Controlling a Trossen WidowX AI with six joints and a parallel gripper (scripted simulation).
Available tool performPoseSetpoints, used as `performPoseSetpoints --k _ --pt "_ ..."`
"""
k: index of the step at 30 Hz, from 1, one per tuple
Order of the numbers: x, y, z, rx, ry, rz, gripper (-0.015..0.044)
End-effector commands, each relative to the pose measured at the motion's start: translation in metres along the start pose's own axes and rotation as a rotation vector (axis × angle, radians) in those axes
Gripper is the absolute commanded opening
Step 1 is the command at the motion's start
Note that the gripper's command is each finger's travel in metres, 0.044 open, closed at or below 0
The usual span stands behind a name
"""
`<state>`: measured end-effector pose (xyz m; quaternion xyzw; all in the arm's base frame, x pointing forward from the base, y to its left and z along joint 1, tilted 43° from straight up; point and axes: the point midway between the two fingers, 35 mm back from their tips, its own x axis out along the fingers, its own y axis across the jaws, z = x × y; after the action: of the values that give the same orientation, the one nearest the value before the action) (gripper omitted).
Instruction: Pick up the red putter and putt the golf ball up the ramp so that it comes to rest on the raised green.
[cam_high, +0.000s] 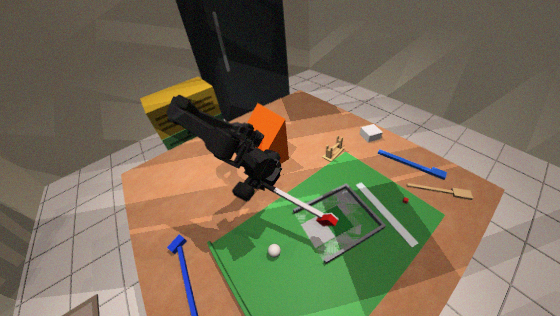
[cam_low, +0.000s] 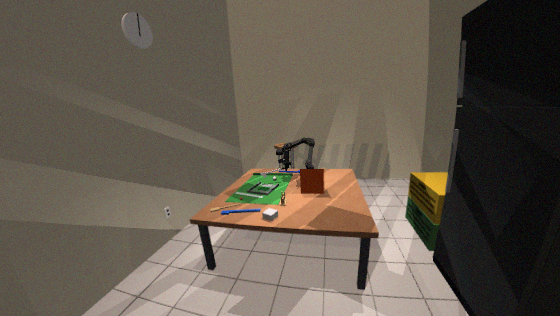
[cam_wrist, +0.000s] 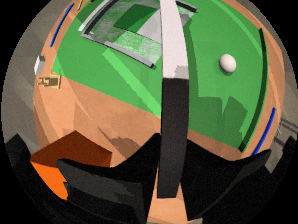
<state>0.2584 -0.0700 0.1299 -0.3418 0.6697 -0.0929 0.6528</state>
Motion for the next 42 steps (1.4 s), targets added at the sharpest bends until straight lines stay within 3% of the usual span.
performPoseSetpoints --k 1,15,42 --pt "-0.006 -0.019 -0.019 0.125 0.005 -0.028 0.0000" --pt "-0.024 -0.065 -0.098 0.551 0.055 -0.134 0.0000" --pt "0.025 -0.072 -0.104 0.557 0.055 -0.138 0.0000"
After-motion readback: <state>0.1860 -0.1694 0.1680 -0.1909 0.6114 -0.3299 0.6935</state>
